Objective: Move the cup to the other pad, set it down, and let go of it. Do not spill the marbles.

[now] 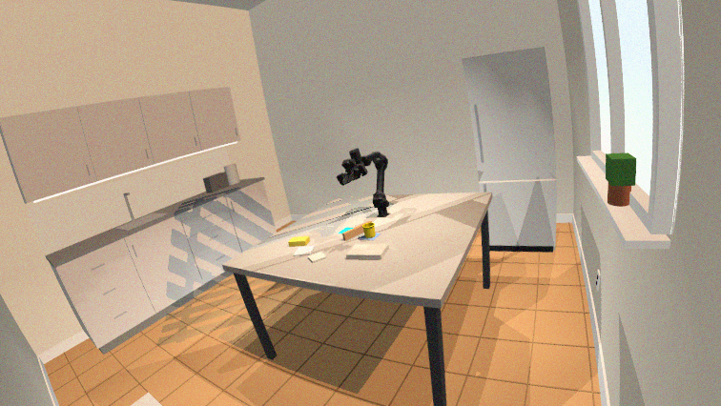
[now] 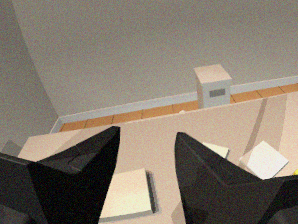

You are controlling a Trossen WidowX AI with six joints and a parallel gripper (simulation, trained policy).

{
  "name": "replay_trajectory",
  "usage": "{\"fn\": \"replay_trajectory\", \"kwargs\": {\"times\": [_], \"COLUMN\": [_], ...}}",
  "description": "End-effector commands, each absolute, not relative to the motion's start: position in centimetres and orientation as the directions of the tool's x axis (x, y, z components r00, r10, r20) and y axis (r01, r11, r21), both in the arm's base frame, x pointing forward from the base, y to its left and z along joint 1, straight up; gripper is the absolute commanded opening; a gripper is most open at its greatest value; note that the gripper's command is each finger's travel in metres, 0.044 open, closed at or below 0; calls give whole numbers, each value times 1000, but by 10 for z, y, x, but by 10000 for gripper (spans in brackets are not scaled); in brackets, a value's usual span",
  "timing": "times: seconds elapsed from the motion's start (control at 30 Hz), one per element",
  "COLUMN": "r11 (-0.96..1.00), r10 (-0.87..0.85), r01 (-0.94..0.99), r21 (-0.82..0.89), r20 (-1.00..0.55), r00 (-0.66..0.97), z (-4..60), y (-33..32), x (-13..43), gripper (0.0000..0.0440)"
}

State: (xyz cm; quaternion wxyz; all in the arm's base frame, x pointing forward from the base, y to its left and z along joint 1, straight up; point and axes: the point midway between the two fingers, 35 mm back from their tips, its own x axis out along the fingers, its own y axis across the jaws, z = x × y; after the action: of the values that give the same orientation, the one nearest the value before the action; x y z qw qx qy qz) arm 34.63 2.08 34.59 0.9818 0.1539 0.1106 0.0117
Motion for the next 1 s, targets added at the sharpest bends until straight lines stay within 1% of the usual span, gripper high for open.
{"fn": "replay_trajectory", "kwargs": {"times": [0.0, 0.47, 0.97], "r11": [938, 864, 756], "r10": [72, 110, 141], "r01": [21, 111, 275], "r21": [347, 491, 594], "r20": [-254, -399, -557], "r00": [964, 910, 818], "z": [345, 342, 332], "y": [26, 42, 60], "x": [351, 363, 371], "gripper": [148, 163, 172]}}
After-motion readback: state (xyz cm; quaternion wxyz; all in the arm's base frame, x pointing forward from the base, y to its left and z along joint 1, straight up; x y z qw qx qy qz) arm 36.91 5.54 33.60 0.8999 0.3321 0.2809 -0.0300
